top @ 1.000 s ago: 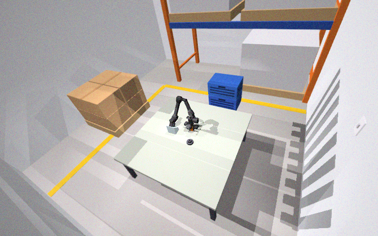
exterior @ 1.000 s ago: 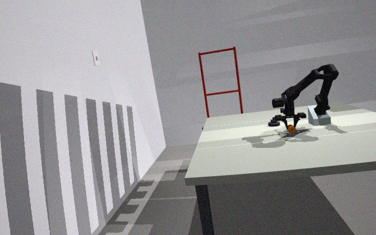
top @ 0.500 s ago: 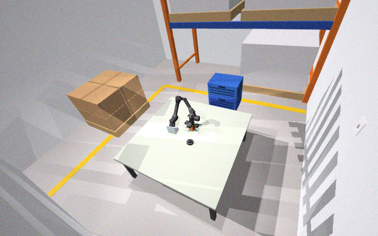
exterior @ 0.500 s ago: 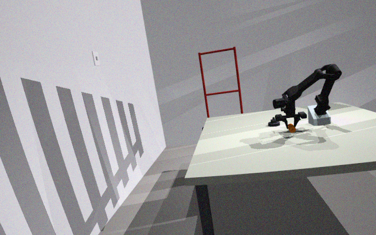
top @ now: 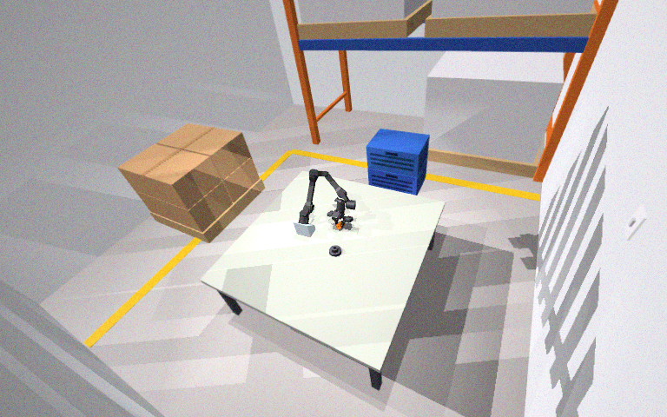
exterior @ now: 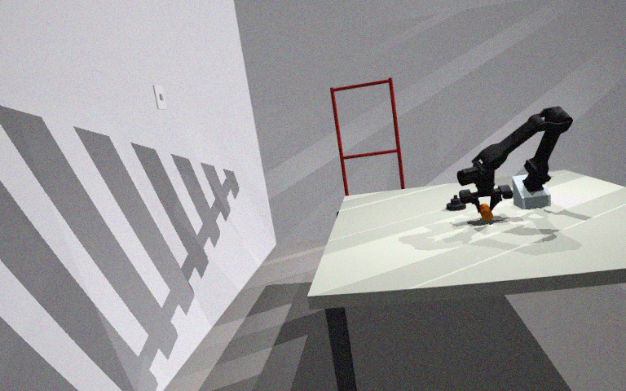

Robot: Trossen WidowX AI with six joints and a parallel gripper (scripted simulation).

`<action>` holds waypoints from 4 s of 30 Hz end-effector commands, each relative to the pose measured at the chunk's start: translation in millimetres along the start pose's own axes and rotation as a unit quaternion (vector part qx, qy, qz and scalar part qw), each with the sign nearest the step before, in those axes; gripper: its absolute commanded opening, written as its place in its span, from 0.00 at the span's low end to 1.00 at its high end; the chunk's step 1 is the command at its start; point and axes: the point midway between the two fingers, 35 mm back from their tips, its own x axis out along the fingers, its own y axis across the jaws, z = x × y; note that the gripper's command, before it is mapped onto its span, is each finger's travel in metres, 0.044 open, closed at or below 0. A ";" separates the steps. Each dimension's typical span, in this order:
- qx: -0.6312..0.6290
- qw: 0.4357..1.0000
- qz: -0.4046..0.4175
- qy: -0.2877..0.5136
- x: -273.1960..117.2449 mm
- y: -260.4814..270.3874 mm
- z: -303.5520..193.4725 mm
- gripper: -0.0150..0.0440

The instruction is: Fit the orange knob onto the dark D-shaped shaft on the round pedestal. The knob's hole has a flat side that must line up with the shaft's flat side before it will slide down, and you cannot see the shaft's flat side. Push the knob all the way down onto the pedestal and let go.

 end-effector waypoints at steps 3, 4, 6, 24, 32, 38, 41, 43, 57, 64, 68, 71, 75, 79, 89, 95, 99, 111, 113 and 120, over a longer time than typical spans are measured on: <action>0.001 0.999 0.001 -0.044 -4.7 0.0 -4.4 0.56; 0.001 0.999 0.001 -0.053 -5.4 0.0 -5.2 0.56; 0.001 0.998 0.001 -0.069 -6.8 0.0 -7.0 0.56; 0.001 0.976 0.000 -0.217 -16.6 -0.3 -24.2 0.56; 0.001 0.960 0.000 -0.282 -19.3 -0.4 -32.7 0.56; 0.001 0.944 0.000 -0.330 -20.5 -0.5 -39.1 0.56; 0.001 0.935 0.000 -0.354 -20.9 -0.6 -42.5 0.56; 0.001 0.929 0.000 -0.369 -21.0 -0.6 -44.7 0.56; 0.001 0.932 -0.001 -0.362 -21.3 -0.9 -44.0 0.69; 0.001 0.932 -0.001 -0.362 -21.3 -0.9 -44.0 0.69; 0.001 0.932 -0.001 -0.362 -21.3 -0.9 -44.0 0.69; 0.001 0.932 -0.001 -0.362 -21.3 -0.9 -44.0 0.69; 0.001 0.932 -0.001 -0.362 -21.3 -0.9 -44.0 0.69; 0.001 0.932 -0.001 -0.362 -21.3 -0.9 -44.0 0.83; 0.001 0.932 -0.001 -0.362 -21.3 -0.9 -44.0 1.00; 0.001 0.932 0.000 -0.362 -92.2 -0.5 -15.6 1.00; 0.001 0.932 0.000 -0.362 -95.2 -0.9 -14.3 1.00; 0.017 0.995 -0.048 0.084 -100.3 -5.9 -11.7 1.00; 0.007 0.987 -0.013 0.160 -110.8 -1.0 -13.1 1.00; 0.002 0.983 0.001 0.185 -115.3 0.9 -13.4 1.00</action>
